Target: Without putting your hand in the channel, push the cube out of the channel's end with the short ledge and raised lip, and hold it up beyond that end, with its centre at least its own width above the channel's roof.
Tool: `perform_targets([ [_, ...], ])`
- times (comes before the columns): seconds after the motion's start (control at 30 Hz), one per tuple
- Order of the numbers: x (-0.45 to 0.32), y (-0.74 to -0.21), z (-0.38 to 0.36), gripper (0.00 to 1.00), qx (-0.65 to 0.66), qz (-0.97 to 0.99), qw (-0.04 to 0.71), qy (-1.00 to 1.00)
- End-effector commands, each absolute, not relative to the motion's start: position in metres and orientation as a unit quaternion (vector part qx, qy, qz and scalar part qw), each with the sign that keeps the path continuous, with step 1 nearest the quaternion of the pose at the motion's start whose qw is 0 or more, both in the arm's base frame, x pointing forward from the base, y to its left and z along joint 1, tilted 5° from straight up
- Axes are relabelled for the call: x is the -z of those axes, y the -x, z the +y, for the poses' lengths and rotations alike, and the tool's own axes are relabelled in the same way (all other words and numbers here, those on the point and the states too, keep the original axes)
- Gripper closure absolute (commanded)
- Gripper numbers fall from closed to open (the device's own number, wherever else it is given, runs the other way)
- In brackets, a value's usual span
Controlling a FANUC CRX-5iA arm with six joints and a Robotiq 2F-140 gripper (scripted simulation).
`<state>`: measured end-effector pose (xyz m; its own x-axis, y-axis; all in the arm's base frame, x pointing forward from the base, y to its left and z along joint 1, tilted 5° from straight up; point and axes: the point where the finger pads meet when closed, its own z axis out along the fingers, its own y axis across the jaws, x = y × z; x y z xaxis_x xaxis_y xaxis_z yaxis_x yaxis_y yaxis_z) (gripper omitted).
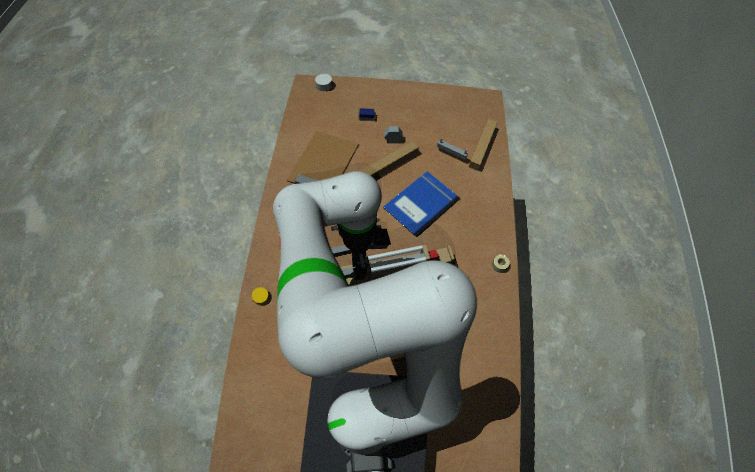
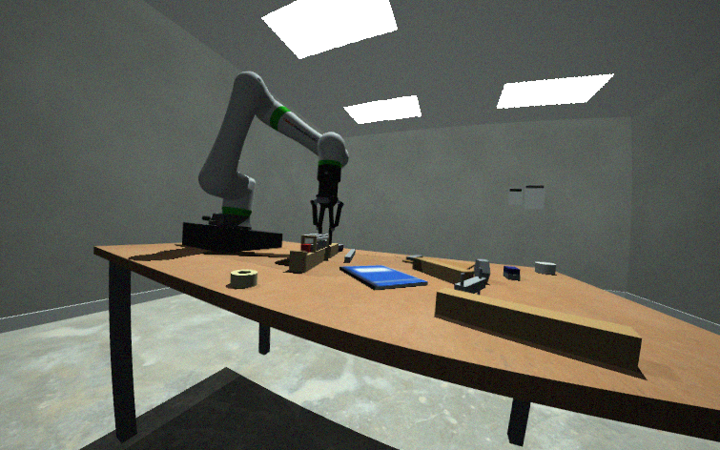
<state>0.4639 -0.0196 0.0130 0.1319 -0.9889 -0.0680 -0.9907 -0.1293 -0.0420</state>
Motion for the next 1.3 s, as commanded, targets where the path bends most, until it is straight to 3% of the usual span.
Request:
perform_targets([
  [0.0,-0.014,-0.465,-0.020,0.70,-0.011,0.659,0.039,0.751],
  [0.4,-0.017,-0.464,-0.020,0.70,-0.011,0.659,0.039,0.751],
  [0.67,-0.081,-0.462,-0.025,0.70,-0.011,0.659,0.039,0.751],
  [1.27,-0.081,-0.462,-0.025,0.70,-0.011,0.659,0.039,0.751],
])
